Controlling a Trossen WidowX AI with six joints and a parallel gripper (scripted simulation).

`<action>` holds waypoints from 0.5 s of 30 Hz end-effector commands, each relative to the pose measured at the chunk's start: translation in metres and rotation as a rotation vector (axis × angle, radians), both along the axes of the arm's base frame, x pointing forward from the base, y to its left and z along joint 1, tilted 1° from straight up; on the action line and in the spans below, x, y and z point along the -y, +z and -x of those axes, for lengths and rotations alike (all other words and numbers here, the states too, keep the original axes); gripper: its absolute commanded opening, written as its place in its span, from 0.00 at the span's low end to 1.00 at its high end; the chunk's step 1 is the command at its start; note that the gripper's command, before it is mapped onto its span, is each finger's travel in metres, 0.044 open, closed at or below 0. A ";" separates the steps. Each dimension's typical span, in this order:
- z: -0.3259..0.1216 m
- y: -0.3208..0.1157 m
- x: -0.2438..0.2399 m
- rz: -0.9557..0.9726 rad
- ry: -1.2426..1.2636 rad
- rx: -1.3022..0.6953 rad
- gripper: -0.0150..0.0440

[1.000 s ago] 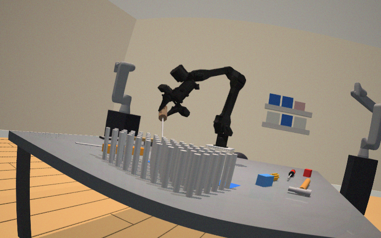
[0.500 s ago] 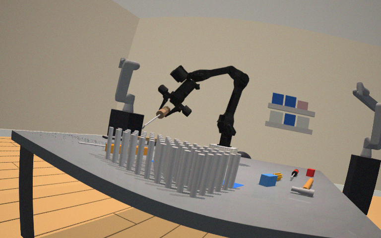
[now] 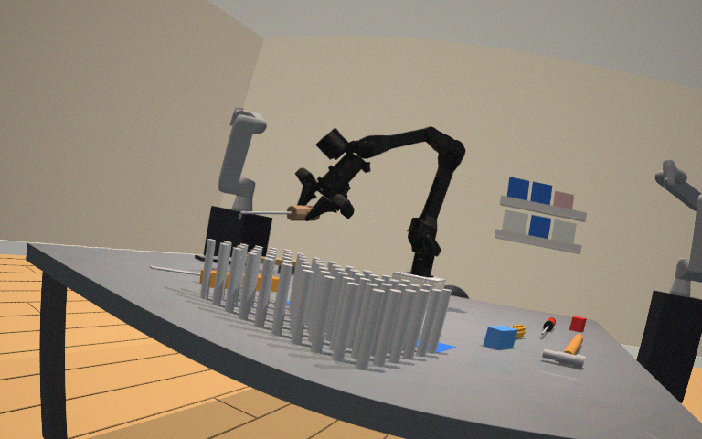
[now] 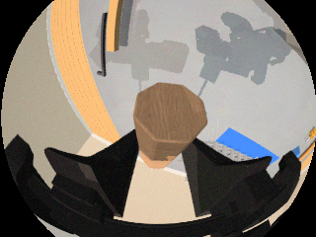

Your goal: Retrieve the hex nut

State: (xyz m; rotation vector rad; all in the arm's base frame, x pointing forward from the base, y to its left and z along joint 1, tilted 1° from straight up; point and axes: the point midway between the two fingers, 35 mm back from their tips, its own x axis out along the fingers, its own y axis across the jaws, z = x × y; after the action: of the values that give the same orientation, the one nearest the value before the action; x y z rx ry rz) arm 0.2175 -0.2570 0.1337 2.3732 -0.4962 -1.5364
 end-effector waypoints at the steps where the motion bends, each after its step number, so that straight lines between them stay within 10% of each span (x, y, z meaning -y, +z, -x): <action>1: 0.004 0.001 0.007 -0.039 -0.104 0.057 0.25; 15: 0.029 -0.001 0.029 -0.198 -0.516 0.251 0.25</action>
State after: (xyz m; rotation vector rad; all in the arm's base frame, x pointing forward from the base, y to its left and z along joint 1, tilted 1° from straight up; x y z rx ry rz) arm 0.1919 -0.2807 0.1312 2.7018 -1.0355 -1.5599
